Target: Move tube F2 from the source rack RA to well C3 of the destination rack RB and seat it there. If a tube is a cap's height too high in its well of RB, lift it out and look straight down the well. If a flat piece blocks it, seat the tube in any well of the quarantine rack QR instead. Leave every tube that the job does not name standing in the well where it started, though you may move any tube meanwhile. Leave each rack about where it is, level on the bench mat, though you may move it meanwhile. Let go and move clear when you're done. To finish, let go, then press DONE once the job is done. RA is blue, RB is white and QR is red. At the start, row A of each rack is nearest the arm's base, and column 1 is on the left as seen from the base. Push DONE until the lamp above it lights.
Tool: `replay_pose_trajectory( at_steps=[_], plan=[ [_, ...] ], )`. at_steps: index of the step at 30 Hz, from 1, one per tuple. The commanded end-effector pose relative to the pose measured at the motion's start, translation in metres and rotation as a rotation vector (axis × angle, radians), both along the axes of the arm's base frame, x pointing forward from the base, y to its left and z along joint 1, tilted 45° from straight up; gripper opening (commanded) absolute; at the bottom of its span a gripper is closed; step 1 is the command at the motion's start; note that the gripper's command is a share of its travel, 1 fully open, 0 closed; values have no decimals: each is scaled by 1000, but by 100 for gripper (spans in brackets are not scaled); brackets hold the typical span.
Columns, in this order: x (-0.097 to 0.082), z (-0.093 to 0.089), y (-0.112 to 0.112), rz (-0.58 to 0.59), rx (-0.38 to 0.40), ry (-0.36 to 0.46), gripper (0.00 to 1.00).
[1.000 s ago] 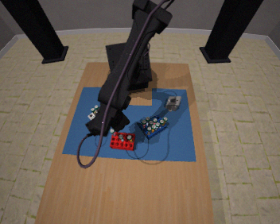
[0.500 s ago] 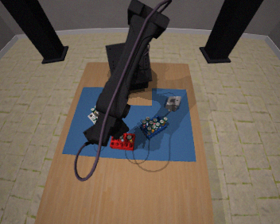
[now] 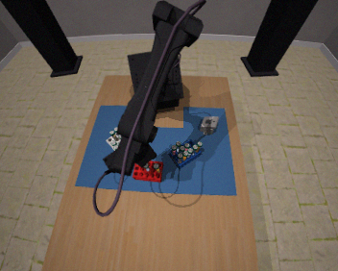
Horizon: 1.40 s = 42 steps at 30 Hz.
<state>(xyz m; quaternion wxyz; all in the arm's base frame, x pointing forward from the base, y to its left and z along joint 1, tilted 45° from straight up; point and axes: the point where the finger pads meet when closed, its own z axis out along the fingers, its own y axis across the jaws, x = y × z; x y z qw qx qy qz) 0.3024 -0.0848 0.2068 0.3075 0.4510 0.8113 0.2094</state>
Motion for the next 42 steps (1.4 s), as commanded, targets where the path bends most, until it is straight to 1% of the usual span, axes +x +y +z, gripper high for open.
replay_pose_trajectory(
  at_steps=[1,2,3,5,7,10,11,13,15,17,19,20,21,23,27,28,29,30,31,34,36,39,42],
  plan=[
    [8,-3,-4,-14,-12,-8,30],
    [8,-3,-4,-14,-12,-8,30],
    [10,22,-8,-24,-46,-74,30],
    [17,9,-7,-15,-29,-42,30],
    [14,-10,-4,-14,-11,-5,30],
    [18,-15,-4,-15,-10,-4,30],
    [19,-16,-4,-15,-10,-4,30],
    [26,-8,-5,-15,-21,-26,30],
    [26,-12,-4,-15,-19,-23,30],
    [27,-22,-4,-15,-11,-5,30],
    [27,-22,-4,-15,-11,-5,30],
    [32,-3,-10,-26,-33,-51,30],
    [33,-13,-7,-19,-22,-29,30],
    [32,-27,-3,-15,-11,-4,30],
    [37,-32,-3,-15,-11,-4,30],
    [42,-20,-7,-21,-23,-31,30],
    [42,-7,-9,-26,-38,-64,30],
    [41,-3,-9,-26,-43,-76,30],
    [42,-3,-8,-24,-43,-77,30],
    [43,-14,-6,-18,-31,-51,30],
    [43,-14,-6,-18,-31,-51,30],
    [37,-28,-3,-17,-19,-21,30],
    [37,-30,-3,-21,-19,-21,30]
  ],
)
